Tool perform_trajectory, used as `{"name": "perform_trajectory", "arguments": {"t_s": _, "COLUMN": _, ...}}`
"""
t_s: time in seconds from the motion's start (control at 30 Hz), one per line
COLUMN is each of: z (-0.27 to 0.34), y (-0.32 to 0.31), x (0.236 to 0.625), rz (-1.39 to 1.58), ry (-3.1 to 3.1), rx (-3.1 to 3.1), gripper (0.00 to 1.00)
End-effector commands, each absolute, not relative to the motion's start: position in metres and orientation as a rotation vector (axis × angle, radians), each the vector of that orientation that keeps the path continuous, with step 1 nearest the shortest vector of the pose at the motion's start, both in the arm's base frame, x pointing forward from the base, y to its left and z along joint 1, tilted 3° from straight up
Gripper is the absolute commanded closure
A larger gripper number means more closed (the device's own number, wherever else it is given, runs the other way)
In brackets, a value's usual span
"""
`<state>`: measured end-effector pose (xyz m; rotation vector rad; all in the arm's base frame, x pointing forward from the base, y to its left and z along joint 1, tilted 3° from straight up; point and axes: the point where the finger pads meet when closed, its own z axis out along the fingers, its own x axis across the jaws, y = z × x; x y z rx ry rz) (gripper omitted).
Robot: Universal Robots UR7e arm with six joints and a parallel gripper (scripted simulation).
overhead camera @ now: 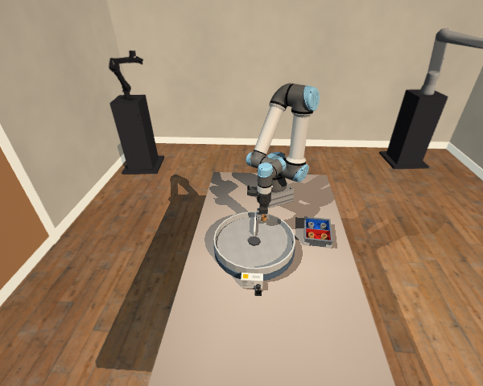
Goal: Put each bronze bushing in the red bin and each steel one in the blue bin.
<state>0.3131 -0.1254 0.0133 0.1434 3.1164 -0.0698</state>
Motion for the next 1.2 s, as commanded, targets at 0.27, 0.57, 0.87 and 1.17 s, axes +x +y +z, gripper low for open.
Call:
{"name": "perform_trajectory", "arguments": {"t_s": 0.27, "z": 0.0170, "y": -0.1255, "x": 0.3134, "rz": -0.071, "ry": 3.115, "rx": 0.143, "gripper": 1.00}}
{"name": "perform_trajectory", "arguments": {"t_s": 0.57, "z": 0.0198, "y": -0.1254, "x": 0.3133, "rz": -0.071, "ry": 3.115, "rx": 0.143, "gripper": 1.00}}
{"name": "perform_trajectory", "arguments": {"t_s": 0.87, "z": 0.0230, "y": -0.1252, "x": 0.3132, "rz": -0.071, "ry": 3.115, "rx": 0.143, "gripper": 1.00}}
{"name": "perform_trajectory", "arguments": {"t_s": 1.17, "z": 0.0230, "y": -0.1252, "x": 0.3132, "rz": -0.071, "ry": 3.115, "rx": 0.143, "gripper": 1.00}}
